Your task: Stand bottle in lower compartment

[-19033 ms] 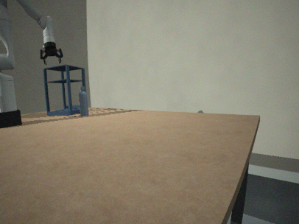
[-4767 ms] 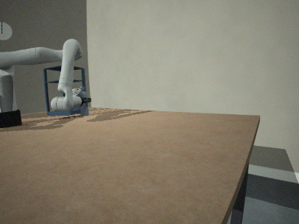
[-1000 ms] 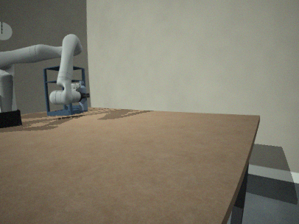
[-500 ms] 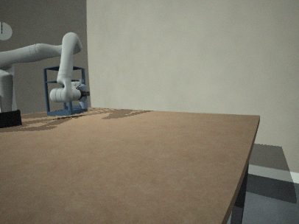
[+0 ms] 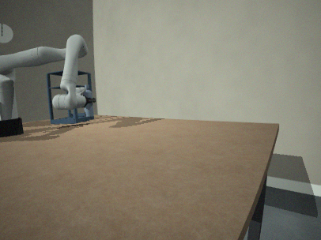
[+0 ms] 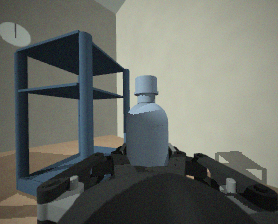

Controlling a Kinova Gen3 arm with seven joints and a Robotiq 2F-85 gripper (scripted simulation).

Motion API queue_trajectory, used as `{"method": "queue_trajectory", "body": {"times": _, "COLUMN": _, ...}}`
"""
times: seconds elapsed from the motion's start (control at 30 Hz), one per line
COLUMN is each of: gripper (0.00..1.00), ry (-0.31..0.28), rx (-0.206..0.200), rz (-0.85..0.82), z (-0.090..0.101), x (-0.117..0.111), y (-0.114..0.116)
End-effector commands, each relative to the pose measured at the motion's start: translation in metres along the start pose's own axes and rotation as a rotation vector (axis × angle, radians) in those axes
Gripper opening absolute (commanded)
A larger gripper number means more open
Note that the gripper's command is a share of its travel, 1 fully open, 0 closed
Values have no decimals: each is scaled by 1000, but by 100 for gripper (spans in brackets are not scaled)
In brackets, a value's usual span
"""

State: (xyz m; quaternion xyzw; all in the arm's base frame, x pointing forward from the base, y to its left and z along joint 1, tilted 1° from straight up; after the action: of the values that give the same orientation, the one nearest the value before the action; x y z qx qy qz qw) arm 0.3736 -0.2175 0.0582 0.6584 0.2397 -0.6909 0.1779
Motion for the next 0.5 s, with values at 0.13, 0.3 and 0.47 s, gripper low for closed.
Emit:
{"method": "queue_trajectory", "body": {"times": 0.13, "gripper": 0, "ry": 0, "rx": 5, "rz": 0, "z": 16, "x": 0, "y": -3}}
{"method": "queue_trajectory", "body": {"times": 0.3, "gripper": 0, "ry": 0, "rx": 5, "rz": 0, "z": 27, "x": 0, "y": -6}}
{"method": "queue_trajectory", "body": {"times": 0.47, "gripper": 0, "ry": 0, "rx": 5, "rz": 0, "z": 39, "x": 1, "y": -9}}
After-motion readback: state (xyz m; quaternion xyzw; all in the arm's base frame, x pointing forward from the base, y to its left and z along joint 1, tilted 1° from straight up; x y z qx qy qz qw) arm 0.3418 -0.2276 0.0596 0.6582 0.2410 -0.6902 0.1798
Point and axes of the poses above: the point where the finger pads meet when closed, its own z axis back along the fingers, its own y axis across the jaws, x = y × z, the point moved 3 cm from there along z, back along the fingers, and after that the axes turned 5 degrees about -z, right-handed, at the moved point
